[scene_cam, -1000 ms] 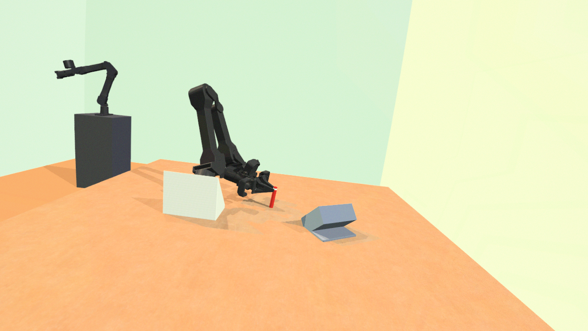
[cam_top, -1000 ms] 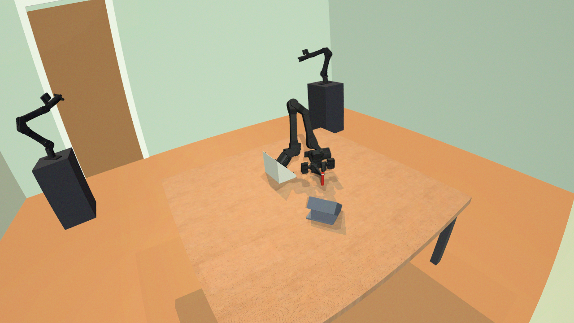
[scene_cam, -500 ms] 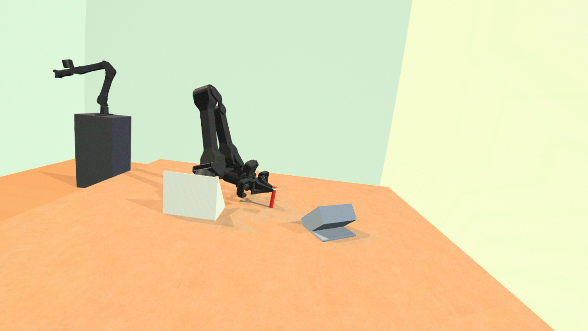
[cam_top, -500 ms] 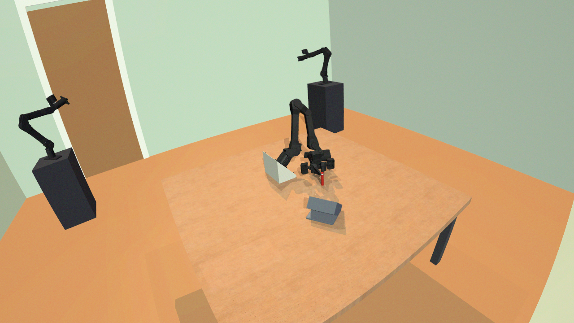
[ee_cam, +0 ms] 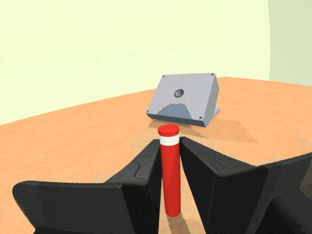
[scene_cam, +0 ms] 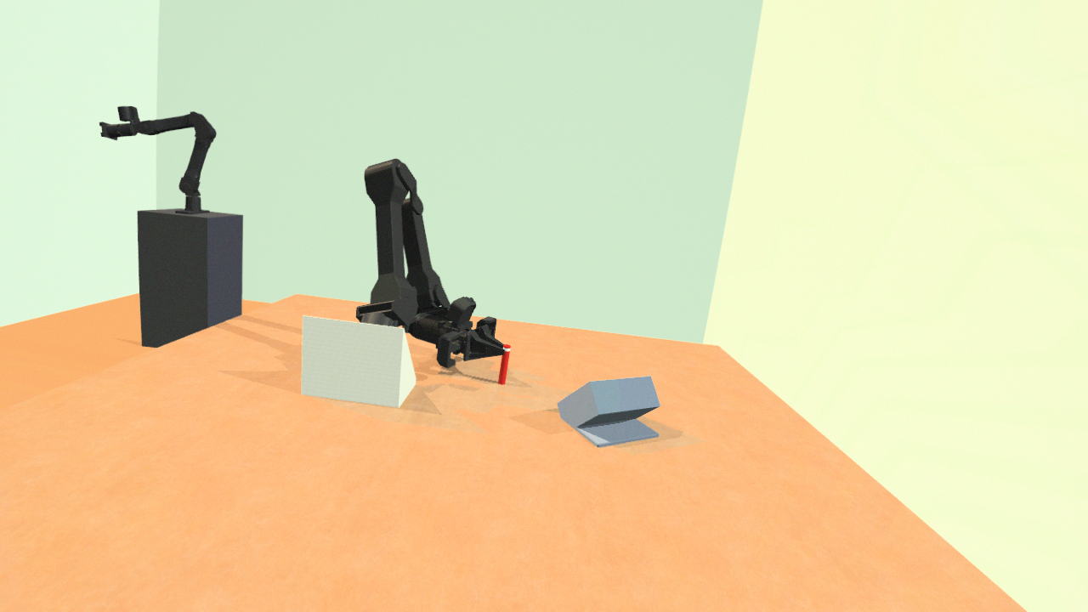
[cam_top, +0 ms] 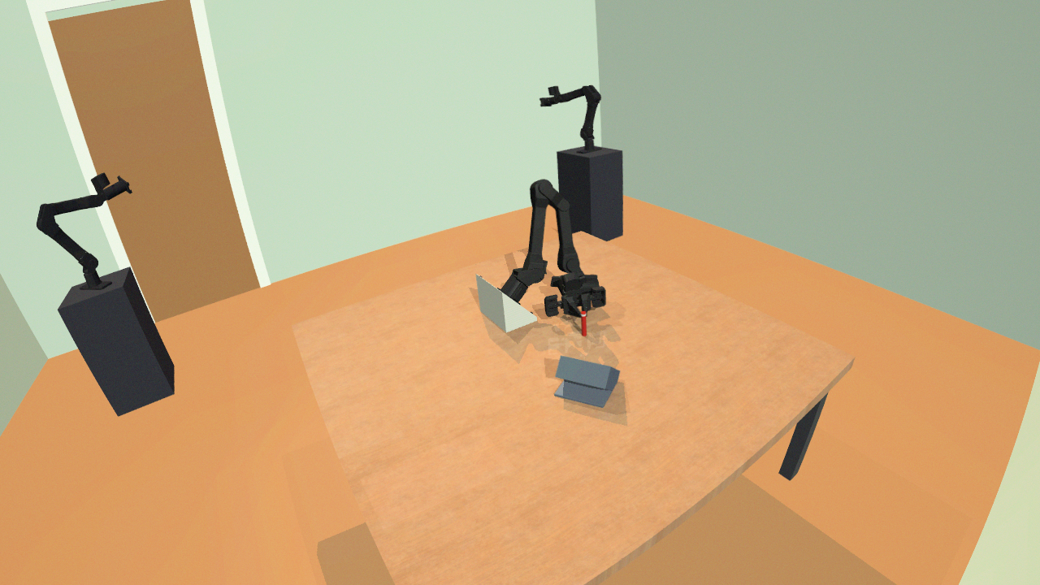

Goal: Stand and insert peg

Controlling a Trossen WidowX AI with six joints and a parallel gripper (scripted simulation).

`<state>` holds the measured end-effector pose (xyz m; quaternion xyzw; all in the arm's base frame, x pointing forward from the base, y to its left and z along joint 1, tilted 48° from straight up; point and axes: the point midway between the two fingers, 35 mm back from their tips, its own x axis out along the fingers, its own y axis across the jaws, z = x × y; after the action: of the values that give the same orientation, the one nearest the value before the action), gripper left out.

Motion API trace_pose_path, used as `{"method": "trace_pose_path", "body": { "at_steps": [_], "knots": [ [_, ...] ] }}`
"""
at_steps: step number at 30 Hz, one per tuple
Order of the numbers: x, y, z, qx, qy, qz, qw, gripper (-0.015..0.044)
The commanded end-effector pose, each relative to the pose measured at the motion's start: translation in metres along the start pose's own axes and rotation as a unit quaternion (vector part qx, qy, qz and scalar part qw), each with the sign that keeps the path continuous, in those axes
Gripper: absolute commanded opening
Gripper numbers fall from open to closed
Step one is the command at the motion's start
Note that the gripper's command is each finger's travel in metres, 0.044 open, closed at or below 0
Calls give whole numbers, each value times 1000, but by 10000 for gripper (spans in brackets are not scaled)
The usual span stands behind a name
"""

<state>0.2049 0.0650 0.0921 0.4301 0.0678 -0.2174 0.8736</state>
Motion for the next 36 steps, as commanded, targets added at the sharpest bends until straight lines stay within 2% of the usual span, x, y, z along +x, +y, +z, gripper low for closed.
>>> {"method": "trace_pose_path", "body": {
  "at_steps": [1,18,21,36],
  "knots": [
    [-1,1,-2,0,1,0,1000,51],
    [-1,0,-2,1,-15,0,1000,51],
    [-1,0,-1,1,-17,0,1000,130],
    [-1,0,-1,1,-17,0,1000,130]
  ]
}}
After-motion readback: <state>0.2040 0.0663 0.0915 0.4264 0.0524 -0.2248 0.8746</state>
